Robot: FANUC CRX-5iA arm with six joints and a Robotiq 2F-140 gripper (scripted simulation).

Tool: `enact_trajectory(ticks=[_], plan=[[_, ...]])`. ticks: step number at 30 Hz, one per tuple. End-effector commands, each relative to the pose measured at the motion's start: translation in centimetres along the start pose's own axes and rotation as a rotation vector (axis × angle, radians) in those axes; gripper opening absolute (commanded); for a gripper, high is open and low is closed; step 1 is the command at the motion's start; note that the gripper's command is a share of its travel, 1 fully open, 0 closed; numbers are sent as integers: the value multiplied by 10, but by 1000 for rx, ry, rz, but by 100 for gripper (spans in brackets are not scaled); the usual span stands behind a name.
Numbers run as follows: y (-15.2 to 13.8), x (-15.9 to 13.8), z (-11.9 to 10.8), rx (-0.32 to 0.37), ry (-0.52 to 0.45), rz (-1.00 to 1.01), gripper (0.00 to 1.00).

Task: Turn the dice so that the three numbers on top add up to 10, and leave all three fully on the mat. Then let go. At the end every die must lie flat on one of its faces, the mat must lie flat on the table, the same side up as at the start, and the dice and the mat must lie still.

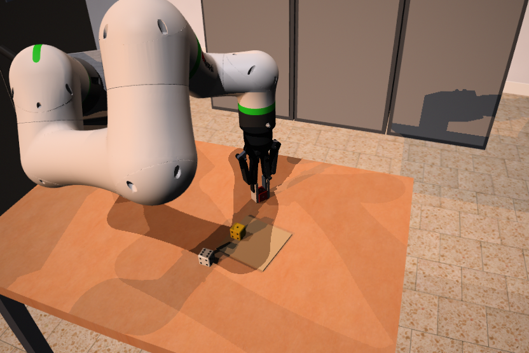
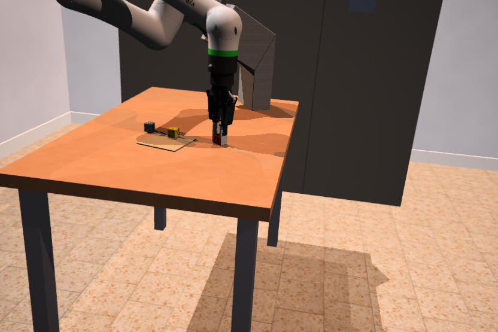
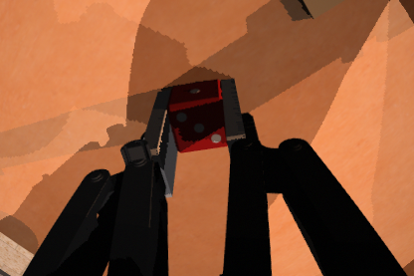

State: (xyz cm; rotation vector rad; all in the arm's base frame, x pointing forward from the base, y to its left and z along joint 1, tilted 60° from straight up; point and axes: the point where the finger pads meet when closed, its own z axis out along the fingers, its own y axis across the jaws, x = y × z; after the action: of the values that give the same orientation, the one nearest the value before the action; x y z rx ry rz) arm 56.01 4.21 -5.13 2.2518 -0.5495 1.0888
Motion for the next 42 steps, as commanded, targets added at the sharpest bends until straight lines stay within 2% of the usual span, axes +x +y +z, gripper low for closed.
enact_trajectory(ticks=[1, 19, 25, 27, 35, 42], plan=[[0, 0, 0, 0, 0, 0, 16], [0, 0, -4, 0, 0, 0, 16], [0, 0, -34, 0, 0, 0, 16], [0, 0, -34, 0, 0, 0, 16], [0, 0, -89, 0, 0, 0, 16], [0, 0, -100, 0, 0, 0, 16]])
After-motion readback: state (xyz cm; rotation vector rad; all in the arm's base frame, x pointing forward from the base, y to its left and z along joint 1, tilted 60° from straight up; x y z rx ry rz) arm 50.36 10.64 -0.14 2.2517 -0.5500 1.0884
